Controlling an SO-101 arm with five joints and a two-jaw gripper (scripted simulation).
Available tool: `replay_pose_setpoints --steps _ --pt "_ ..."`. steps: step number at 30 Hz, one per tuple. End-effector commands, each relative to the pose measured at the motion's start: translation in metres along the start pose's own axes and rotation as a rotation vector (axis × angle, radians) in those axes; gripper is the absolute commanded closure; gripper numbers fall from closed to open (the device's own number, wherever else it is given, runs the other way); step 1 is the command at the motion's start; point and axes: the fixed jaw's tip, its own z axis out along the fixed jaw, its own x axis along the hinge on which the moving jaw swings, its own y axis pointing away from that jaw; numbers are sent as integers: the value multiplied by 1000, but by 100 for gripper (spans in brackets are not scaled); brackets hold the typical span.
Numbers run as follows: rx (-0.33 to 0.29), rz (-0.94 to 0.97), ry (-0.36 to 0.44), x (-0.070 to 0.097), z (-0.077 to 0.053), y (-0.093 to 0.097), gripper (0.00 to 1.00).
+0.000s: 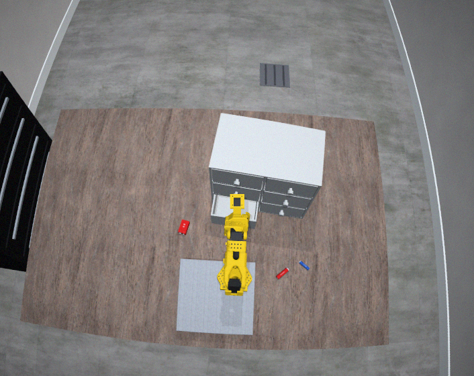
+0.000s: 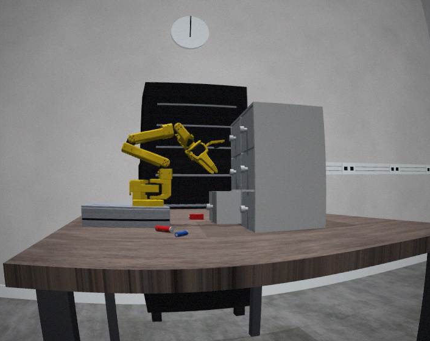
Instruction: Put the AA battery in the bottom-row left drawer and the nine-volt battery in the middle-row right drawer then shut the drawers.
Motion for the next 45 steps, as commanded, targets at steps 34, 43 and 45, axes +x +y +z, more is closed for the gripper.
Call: replay_pose_setpoints --steps 34,43,45 --pt "21 24 -151 -31 -51 -5 79" --pt "41 34 -331 -41 -115 -7 79" --pt "44 34 -354 -40 -122 -7 79"
